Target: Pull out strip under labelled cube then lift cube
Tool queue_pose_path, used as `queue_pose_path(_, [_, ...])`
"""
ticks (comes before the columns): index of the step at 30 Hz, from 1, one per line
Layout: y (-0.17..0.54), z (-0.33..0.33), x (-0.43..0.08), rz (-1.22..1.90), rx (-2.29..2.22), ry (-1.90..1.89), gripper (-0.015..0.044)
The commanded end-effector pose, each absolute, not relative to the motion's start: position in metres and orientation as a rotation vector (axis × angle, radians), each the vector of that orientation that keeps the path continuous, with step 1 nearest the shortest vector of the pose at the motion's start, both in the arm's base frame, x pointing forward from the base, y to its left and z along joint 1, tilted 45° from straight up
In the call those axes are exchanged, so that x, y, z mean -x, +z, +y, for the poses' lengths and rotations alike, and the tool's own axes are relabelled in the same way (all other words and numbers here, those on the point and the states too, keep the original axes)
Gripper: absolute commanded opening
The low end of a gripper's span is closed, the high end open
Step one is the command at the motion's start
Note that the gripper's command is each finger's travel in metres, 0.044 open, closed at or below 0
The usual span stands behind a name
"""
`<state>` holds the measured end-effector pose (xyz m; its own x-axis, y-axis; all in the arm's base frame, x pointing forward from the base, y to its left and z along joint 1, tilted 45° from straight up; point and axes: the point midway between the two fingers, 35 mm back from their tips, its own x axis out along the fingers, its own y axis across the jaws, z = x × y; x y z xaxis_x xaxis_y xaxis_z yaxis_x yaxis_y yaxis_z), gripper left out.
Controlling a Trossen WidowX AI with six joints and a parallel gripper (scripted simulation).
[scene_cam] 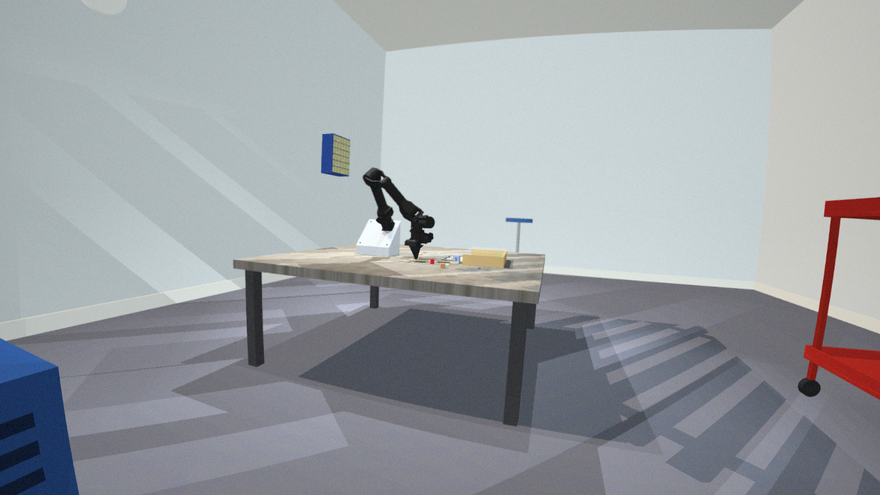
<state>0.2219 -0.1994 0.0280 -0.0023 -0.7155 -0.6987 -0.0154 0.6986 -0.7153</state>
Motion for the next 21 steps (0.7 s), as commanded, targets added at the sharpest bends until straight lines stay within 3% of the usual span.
queue_pose_path(1, [0.024,-0.202,-0.208,1.514,0.626,-0.618,0.0])
queue_pose_path(21, [0.045,-0.181,-0.216,1.505,0.624,-0.614,0.0])
